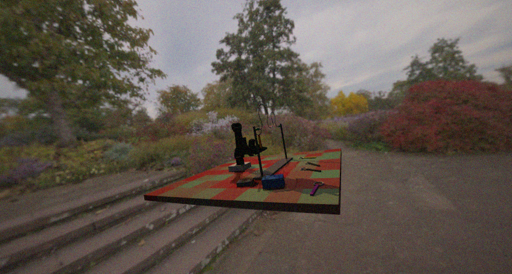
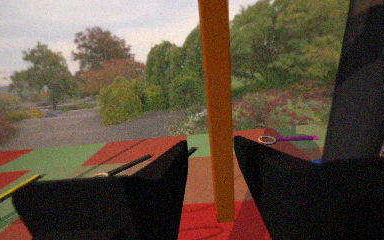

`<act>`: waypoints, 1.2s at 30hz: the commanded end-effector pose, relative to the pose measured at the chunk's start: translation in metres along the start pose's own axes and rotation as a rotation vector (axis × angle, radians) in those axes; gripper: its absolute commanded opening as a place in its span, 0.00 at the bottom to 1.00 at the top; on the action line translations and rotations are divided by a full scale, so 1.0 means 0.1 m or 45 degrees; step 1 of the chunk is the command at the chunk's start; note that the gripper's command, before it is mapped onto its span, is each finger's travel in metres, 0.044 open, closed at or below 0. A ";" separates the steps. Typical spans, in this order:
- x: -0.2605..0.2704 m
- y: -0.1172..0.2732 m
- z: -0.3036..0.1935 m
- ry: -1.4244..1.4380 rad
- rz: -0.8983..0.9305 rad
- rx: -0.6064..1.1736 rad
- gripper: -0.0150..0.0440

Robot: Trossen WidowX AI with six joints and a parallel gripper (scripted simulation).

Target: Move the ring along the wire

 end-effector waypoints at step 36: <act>-0.01 -0.02 0.01 0.004 -0.001 -0.004 0.00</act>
Point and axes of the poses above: the point midway between the two fingers, 35 mm back from their tips, its own y axis back along the fingers, its own x axis across the jaws, z = x × y, the point moved 1 cm from there along y, back along the fingers, and after that the axes turned 1 degree about y, right-handed, at the moved point
